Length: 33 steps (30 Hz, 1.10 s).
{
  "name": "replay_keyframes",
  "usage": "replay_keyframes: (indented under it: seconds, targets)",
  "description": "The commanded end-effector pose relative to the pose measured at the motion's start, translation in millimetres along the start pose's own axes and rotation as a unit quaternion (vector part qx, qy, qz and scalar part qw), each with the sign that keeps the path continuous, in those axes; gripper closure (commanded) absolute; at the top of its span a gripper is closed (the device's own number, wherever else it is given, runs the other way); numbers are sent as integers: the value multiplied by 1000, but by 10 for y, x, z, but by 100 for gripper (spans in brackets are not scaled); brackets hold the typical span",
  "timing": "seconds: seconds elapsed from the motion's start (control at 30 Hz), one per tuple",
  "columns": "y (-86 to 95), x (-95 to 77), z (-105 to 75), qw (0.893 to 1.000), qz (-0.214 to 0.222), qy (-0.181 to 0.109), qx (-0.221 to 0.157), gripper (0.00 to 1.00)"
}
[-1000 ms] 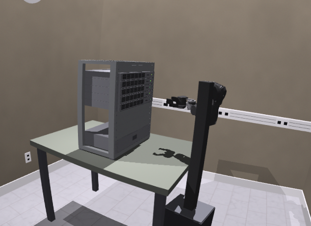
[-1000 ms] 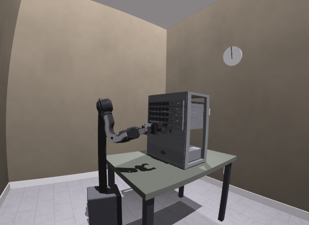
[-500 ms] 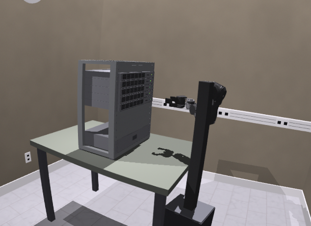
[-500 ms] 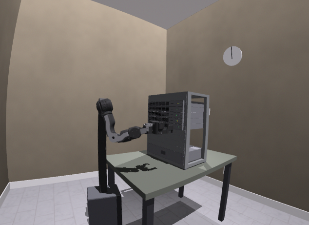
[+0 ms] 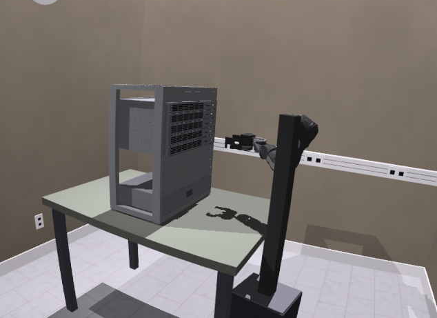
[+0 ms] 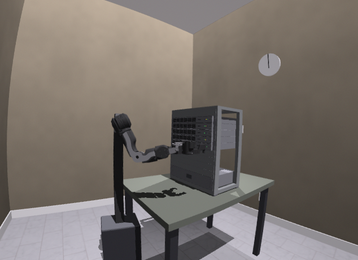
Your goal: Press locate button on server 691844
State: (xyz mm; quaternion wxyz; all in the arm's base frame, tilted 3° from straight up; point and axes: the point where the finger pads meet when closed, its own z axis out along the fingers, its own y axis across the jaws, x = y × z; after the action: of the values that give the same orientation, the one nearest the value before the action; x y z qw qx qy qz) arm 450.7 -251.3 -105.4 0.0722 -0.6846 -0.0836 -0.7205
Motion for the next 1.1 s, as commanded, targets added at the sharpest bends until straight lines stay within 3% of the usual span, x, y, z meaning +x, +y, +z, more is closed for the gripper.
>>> replay_keyframes:
  seconds: [0.0,0.53,1.07]
  targets:
    - [12,-8,30,1000,-4,0,-5,40]
    - [13,-8,177,1000,-4,0,-5,40]
    - [16,-7,504,1000,-4,0,-5,40]
